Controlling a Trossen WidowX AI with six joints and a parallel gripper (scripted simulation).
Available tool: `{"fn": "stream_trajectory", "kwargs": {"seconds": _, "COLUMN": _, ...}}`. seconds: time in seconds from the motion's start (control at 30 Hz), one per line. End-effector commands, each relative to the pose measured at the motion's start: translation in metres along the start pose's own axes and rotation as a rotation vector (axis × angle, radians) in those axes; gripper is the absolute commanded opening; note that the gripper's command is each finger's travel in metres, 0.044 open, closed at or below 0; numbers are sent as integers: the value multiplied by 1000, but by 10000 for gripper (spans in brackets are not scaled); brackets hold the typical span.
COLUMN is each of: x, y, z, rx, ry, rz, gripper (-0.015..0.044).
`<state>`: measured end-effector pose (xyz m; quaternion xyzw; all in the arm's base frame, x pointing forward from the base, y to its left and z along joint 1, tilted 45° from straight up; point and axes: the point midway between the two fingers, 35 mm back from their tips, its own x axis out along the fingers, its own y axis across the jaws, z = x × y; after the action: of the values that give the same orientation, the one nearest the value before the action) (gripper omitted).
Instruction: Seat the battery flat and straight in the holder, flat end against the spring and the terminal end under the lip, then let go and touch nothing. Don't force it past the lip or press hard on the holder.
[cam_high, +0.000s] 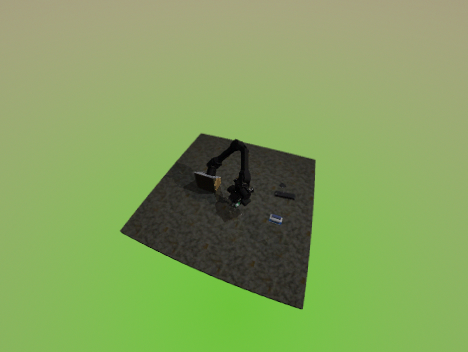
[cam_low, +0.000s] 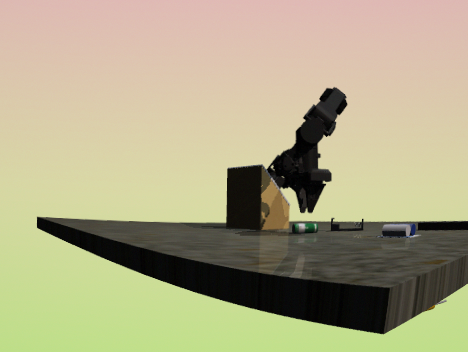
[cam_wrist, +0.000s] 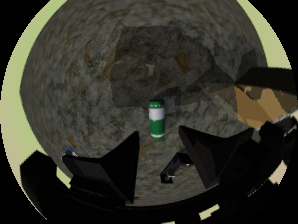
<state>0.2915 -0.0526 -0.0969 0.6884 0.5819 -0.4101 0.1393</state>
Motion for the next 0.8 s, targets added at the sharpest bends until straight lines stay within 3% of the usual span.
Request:
{"fn": "stream_trajectory", "kwargs": {"seconds": 0.0, "x": 10, "y": -2, "z": 1, "rx": 9, "ry": 5, "rz": -10, "gripper": 245}}
{"fn": "stream_trajectory", "kwargs": {"seconds": 0.77, "x": 47, "y": -3, "z": 0, "rx": 8, "ry": 7, "rz": -11, "gripper": 245}}
